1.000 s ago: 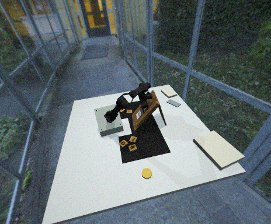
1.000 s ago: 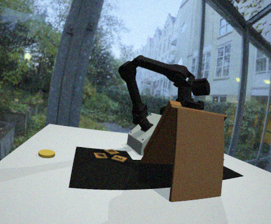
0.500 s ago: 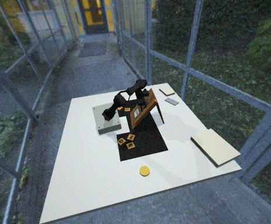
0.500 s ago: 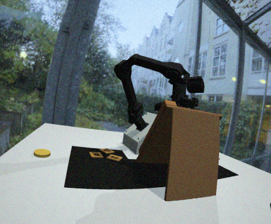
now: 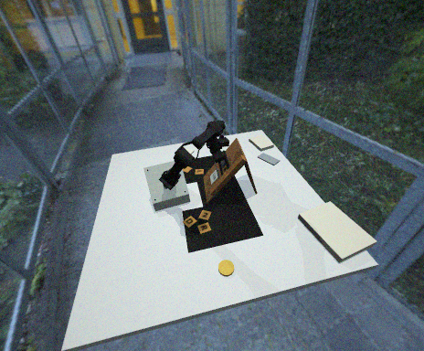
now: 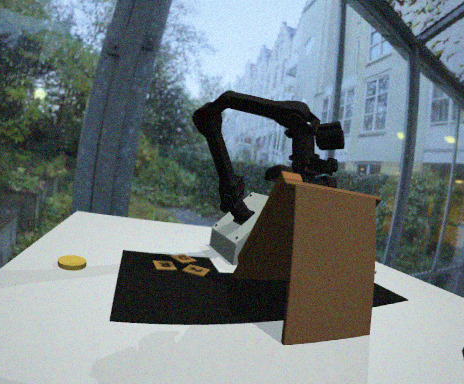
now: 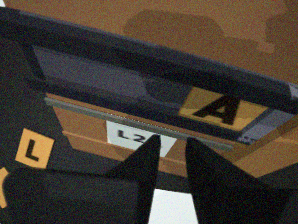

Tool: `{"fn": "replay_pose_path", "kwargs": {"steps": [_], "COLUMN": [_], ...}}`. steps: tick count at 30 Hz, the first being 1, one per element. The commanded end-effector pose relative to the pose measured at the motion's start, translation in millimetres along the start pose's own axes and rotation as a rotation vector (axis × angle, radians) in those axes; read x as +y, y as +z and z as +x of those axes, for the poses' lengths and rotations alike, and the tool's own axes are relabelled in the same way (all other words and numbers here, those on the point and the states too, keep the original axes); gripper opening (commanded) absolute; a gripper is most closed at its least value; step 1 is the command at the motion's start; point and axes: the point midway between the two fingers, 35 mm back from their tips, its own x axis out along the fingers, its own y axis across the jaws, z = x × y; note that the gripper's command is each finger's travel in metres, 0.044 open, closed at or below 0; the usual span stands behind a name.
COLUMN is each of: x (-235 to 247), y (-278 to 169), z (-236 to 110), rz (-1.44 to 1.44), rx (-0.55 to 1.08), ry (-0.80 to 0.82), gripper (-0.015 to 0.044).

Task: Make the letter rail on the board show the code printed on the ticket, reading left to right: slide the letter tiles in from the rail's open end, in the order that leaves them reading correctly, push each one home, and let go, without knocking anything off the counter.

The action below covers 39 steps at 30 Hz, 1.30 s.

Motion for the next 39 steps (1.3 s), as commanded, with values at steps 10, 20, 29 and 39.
{"fn": "replay_pose_path", "kwargs": {"steps": [10,20,29,39], "x": [17.8,18.4,18.4,-16.6], "y": [-44.0,-51.9,-51.9,-32.3], "z": [-117.1,-128.2,-128.2,-94.3], "rz": [-1.224,-1.369,-1.369,-1.301], "rx": [-0.501,-0.566,-0.566,-0.513], "ry": [-0.047,-0.085,-0.085,-0.042], "gripper": [0.0394,0.0440,0.0440,0.0340]}}
